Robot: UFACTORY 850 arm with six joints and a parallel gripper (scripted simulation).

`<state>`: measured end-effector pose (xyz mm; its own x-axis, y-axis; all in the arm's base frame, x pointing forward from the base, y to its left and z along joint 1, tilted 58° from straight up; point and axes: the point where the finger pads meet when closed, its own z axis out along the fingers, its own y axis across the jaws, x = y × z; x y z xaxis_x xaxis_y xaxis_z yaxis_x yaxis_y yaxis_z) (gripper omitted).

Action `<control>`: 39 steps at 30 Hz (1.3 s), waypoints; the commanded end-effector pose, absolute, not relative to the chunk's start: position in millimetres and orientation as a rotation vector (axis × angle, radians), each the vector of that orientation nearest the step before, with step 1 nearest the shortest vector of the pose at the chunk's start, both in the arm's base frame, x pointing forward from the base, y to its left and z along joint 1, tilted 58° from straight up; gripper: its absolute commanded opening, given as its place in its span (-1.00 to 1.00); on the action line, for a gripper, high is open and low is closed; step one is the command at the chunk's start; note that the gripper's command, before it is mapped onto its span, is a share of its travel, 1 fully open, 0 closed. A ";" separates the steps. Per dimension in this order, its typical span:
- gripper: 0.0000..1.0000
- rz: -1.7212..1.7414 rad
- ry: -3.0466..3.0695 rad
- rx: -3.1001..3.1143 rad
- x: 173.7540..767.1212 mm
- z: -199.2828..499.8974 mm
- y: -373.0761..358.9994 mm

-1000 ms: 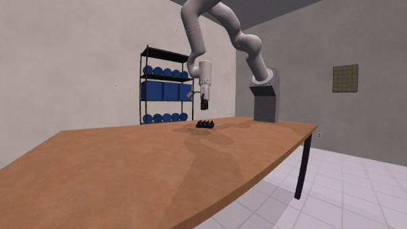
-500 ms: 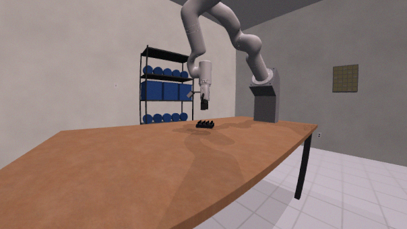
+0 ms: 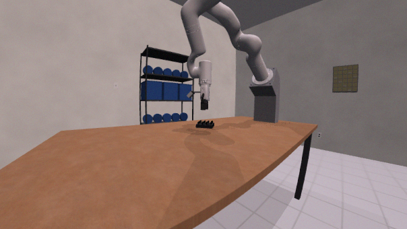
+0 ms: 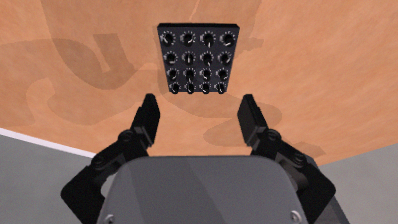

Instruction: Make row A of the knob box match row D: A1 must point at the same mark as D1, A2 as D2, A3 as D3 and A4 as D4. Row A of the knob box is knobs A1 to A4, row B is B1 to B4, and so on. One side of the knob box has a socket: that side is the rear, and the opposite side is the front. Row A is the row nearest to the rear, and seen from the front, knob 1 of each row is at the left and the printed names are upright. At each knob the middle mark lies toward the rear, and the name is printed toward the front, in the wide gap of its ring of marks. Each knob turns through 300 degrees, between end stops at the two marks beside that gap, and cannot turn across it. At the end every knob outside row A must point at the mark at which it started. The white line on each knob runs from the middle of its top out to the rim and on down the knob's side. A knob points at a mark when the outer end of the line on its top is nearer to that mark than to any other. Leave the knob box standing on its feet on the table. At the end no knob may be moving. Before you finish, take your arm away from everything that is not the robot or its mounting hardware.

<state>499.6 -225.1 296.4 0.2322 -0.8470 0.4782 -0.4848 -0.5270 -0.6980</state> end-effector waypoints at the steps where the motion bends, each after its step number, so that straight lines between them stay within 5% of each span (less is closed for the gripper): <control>1: 1.00 -1.216 1.225 -2.107 499.5 296.7 -225.3; 39: 1.00 -1.216 1.225 -2.107 497.8 293.2 -219.1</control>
<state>498.9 -222.6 295.0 0.2323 -0.8470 0.4782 -0.4848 -0.5271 -0.6980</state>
